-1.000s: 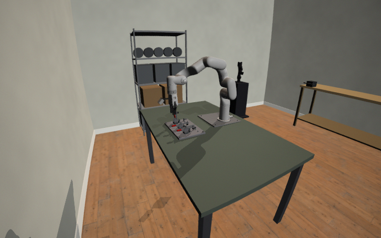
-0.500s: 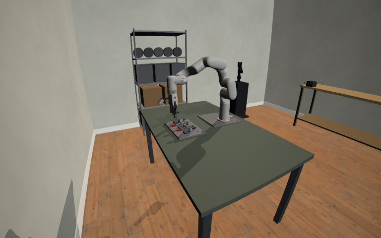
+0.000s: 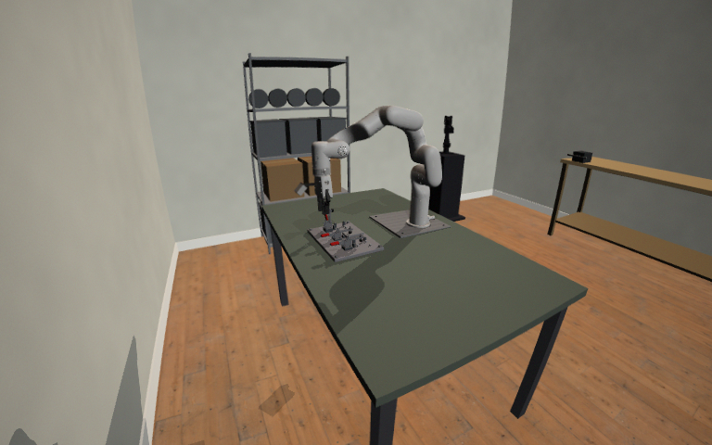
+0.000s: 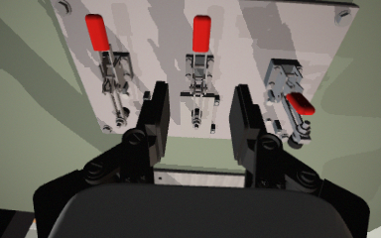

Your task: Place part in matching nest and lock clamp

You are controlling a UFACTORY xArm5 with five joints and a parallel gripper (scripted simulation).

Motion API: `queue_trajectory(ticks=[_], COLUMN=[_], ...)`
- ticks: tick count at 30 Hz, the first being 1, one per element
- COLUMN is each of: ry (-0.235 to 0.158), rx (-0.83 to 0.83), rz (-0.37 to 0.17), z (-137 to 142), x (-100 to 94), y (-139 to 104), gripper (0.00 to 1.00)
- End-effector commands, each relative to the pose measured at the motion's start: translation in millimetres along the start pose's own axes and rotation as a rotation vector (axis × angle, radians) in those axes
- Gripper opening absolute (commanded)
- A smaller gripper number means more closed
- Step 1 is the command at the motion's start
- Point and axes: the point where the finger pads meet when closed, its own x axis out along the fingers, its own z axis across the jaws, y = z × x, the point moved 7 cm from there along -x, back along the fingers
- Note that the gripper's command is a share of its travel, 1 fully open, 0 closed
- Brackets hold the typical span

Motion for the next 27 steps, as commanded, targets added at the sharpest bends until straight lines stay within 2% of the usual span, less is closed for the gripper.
queue_trajectory(ticks=[1,14,15,27], ry=[0.0,0.0,0.0,0.0], rx=[0.0,0.0,0.0,0.0], rz=[0.004,0.004,0.004,0.004], z=[0.0,0.0,0.0,0.0], x=[-1.9,-1.9,-1.9,-1.9], y=[0.8,0.8,0.8,0.8], gripper=[0.47,0.47,1.0,1.0])
